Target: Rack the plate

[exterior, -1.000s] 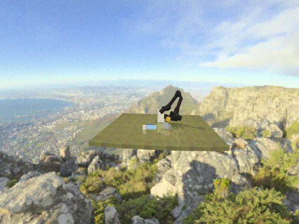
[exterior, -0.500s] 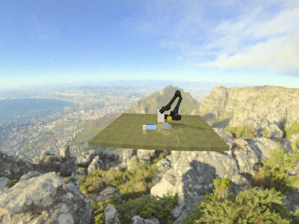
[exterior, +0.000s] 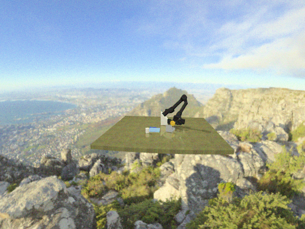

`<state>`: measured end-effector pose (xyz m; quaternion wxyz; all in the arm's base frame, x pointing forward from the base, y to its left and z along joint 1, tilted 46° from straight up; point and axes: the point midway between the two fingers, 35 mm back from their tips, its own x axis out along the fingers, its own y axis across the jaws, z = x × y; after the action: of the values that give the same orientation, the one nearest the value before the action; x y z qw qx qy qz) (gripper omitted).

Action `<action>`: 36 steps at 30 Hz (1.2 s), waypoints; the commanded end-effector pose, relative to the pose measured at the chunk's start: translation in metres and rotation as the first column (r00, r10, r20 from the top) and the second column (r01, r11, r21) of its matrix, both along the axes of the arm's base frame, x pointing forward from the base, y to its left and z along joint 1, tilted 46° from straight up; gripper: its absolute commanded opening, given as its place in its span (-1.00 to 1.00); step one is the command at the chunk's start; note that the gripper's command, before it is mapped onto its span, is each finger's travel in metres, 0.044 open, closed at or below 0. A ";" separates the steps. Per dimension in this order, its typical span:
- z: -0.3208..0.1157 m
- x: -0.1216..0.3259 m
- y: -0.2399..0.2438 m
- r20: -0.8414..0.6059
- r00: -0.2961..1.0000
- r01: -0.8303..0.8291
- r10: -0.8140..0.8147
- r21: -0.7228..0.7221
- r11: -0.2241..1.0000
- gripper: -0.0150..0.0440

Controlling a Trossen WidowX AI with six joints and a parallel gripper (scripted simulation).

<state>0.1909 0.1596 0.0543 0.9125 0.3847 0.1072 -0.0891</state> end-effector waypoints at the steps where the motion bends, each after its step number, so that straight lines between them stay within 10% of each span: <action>1: -0.007 0.003 0.003 -0.003 1.000 -0.001 0.001 -0.009 1.000 -0.49; 36: -0.023 0.021 0.011 0.006 1.000 0.000 0.000 0.023 1.000 -0.49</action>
<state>0.2119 0.1706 0.0305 0.9082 0.3956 0.1052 -0.0875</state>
